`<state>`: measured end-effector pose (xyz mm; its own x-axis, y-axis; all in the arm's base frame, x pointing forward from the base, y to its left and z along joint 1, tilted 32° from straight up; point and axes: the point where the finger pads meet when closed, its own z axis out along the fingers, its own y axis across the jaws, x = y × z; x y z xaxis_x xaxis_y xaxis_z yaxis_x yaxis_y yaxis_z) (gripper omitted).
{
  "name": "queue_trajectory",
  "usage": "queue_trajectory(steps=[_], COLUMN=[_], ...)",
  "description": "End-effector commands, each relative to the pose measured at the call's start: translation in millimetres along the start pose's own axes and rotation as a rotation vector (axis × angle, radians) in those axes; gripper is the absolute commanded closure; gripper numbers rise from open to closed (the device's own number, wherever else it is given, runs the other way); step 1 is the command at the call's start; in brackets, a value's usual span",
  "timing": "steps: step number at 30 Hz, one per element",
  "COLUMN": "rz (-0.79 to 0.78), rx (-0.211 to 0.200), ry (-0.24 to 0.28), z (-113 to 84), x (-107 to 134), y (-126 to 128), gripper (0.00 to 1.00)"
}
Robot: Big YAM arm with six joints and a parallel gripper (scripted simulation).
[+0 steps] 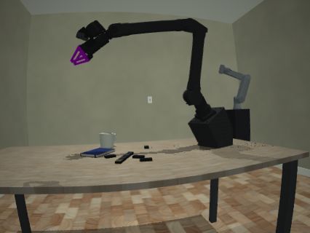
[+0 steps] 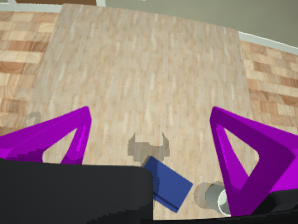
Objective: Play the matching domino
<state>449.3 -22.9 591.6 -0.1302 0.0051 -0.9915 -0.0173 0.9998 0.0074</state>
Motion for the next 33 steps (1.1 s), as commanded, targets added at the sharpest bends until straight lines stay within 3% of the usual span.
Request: queue_trajectory(steps=[1, 2, 11, 18, 19, 28, 33], rz=[-0.011, -0.001, -0.008, -0.008, 0.005, -0.006, -0.006], rx=[0.006, 0.000, 0.005, 0.005, 0.003, 0.006, 0.006], ry=[-0.058, -0.004, -0.051, -0.051, -0.040, -0.064, -0.064], z=[-14.5, -10.7, -107.9, -107.9, -113.7, -196.2, -196.2], x=[-42, 8, 44, 44, 60, 123, 123], y=[-3, -1, -14, -14, -13, -25, -25], gripper=[0.00, 0.00, 0.00, 0.00, 0.00, 0.00, 0.00])
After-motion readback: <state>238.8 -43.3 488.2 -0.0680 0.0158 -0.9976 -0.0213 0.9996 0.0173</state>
